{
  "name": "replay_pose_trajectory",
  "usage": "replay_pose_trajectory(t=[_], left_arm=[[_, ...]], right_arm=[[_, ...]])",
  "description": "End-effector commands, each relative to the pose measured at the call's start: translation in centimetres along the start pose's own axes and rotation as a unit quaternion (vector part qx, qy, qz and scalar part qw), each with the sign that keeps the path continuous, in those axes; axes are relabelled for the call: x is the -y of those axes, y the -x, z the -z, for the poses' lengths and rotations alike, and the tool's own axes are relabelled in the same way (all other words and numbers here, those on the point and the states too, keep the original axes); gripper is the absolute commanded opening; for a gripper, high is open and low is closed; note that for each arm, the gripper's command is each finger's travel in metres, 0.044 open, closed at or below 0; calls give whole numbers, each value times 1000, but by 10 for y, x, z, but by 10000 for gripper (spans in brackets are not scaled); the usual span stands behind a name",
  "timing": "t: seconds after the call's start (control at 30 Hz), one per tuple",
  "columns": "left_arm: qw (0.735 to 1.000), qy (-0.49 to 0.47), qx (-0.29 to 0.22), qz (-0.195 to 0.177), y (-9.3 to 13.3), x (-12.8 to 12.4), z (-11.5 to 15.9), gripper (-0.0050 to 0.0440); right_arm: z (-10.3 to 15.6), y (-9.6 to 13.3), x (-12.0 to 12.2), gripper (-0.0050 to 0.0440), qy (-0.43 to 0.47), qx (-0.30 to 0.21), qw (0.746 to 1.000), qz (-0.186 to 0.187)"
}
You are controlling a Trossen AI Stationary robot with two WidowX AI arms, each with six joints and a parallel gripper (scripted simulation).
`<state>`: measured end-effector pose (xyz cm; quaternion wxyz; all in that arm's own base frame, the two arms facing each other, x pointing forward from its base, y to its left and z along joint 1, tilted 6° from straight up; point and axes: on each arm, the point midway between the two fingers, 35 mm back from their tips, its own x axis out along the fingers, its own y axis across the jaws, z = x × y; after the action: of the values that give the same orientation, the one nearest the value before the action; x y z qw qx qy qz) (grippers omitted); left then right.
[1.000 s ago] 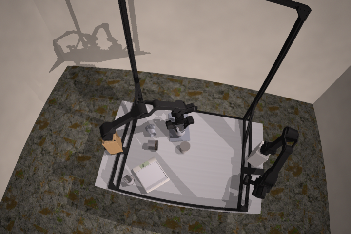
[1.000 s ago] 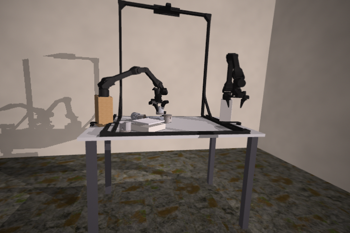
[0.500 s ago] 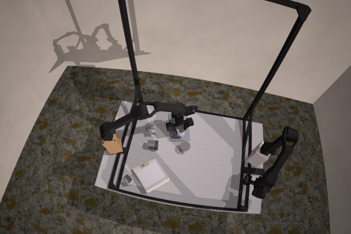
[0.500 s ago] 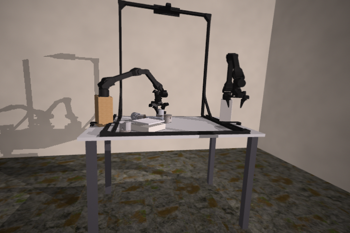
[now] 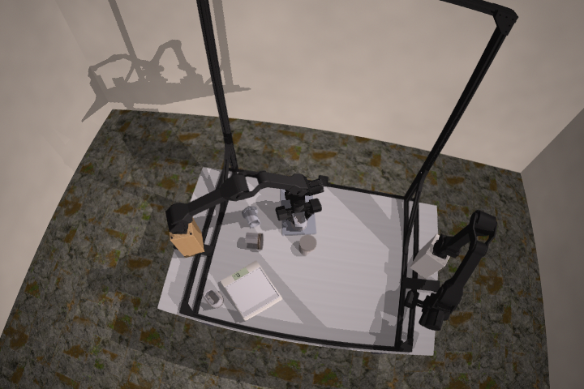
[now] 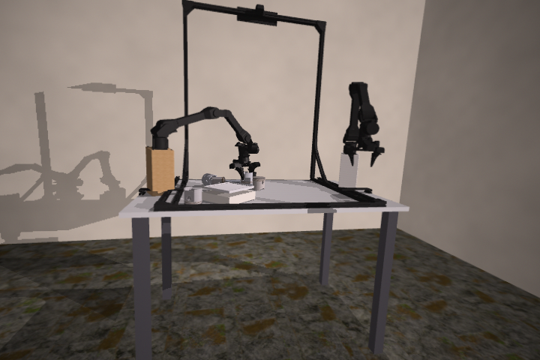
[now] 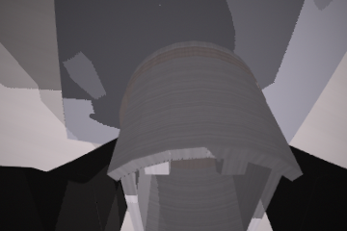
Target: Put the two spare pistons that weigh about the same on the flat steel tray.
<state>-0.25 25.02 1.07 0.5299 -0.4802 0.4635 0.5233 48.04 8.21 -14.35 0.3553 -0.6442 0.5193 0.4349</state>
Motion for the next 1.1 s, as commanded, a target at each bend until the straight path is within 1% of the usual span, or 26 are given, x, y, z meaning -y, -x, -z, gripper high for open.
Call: replay_pose_trajectory(t=[0.0,0.27,0.3,0.97,1.07], left_arm=[[1000,0,0,1,0,0,0,440],[1000,0,0,1,0,0,0,440],[1000,0,0,1,0,0,0,440],[1000,0,0,1,0,0,0,440],[1000,0,0,1,0,0,0,440]], right_arm=[[1,-1,2,158,1,-3,1000,3],[0,-3,2,158,1,-3,1000,3],[0,-3,2,378,1,-3,1000,3],[0,-3,2,378,1,-3,1000,3],[0,2,2,378,1,-3,1000,3]])
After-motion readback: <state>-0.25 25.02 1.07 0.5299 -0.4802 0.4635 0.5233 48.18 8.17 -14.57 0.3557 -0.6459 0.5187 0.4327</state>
